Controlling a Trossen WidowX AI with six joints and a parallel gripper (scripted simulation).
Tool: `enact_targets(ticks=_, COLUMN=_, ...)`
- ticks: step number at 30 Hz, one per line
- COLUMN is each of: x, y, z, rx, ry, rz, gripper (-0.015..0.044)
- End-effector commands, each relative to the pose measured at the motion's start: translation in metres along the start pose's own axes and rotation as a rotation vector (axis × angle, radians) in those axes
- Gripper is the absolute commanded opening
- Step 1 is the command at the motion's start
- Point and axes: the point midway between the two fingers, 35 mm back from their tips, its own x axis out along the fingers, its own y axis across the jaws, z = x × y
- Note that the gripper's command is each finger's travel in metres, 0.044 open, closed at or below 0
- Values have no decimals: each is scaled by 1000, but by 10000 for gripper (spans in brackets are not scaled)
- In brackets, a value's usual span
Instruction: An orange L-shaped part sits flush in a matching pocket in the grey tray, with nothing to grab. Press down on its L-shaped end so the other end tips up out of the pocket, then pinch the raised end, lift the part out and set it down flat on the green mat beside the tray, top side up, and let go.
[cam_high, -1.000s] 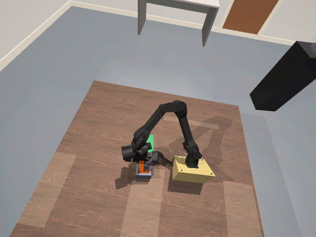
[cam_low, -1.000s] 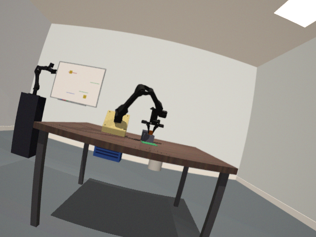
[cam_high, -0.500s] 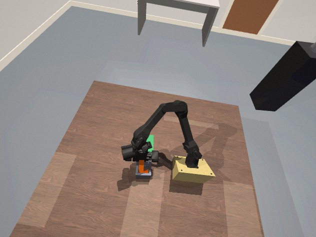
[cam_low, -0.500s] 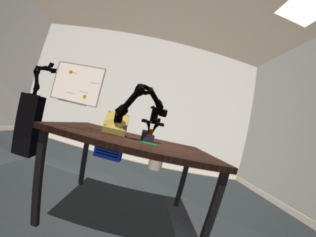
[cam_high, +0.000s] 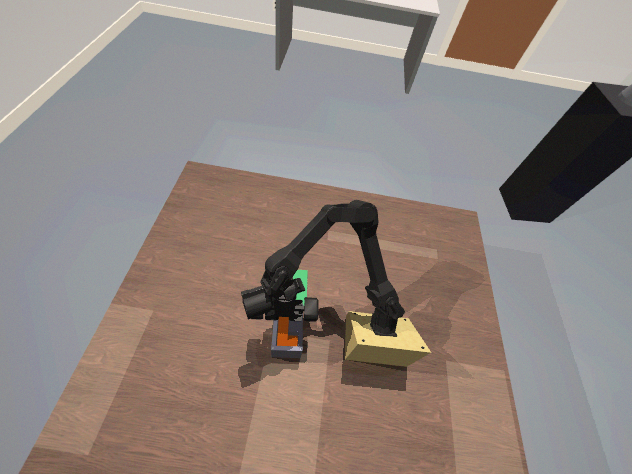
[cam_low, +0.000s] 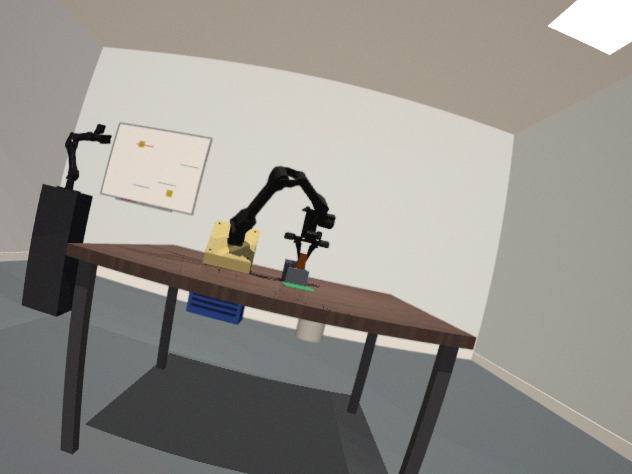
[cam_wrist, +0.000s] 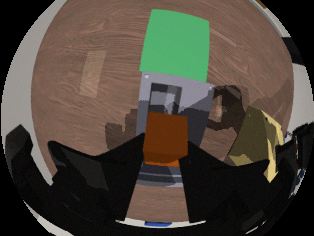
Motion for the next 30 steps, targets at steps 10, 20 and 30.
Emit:
enact_targets(ticks=10, x=-23, y=1, z=-2, rx=2, ry=8, rz=3, gripper=0)
enact_targets(ticks=20, x=-39, y=0, z=-2, rx=2, ry=9, rz=3, gripper=0)
enact_targets(ticks=30, x=-53, y=0, z=-2, rx=1, ry=9, rz=3, gripper=0)
